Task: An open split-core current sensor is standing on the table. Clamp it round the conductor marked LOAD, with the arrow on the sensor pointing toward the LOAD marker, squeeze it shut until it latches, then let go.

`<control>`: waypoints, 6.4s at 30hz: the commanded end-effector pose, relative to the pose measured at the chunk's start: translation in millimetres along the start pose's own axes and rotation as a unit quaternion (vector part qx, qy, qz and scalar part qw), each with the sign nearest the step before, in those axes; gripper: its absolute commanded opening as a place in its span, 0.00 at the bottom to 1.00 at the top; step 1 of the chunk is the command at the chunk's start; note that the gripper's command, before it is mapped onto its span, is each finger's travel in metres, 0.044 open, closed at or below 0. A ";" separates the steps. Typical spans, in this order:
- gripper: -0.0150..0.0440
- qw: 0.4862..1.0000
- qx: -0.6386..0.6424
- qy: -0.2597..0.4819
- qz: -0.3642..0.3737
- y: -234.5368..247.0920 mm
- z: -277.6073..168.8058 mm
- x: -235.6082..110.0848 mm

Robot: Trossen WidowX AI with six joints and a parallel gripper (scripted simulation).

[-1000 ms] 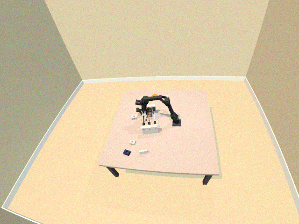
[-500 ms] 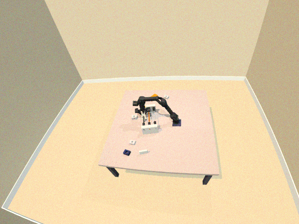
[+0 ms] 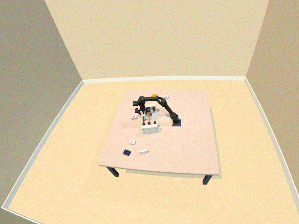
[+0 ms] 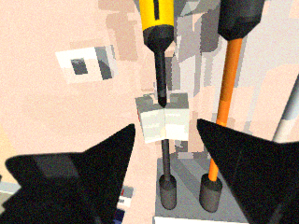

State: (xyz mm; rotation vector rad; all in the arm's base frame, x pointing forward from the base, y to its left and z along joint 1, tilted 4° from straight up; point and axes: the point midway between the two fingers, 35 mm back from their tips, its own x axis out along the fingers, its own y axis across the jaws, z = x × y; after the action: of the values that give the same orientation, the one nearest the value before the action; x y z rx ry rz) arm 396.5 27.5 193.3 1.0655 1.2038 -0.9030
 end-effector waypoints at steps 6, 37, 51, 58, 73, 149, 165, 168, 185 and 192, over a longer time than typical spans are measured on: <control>1.00 1.000 0.000 0.001 0.000 0.1 0.0 0.3; 1.00 1.000 0.000 -0.003 0.006 0.6 -1.4 59.4; 0.89 1.000 -0.002 -0.001 0.008 1.9 -1.7 57.5; 0.81 1.000 -0.002 -0.001 0.008 1.9 -1.7 57.5; 0.34 1.000 -0.002 -0.001 0.008 1.9 -1.7 57.5; 0.25 0.995 -0.001 -0.003 0.104 2.9 -1.8 40.4; 0.25 0.995 -0.001 -0.003 0.104 2.9 -1.8 40.4; 0.25 0.995 -0.001 -0.003 0.104 2.9 -1.8 40.4; 0.25 0.995 -0.001 -0.003 0.104 2.9 -1.8 40.4; 0.25 0.995 -0.001 -0.003 0.104 2.9 -1.8 40.4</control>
State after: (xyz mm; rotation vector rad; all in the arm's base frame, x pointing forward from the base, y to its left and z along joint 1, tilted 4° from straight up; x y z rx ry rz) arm 401.3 38.0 147.9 1.1580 1.1056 -0.7407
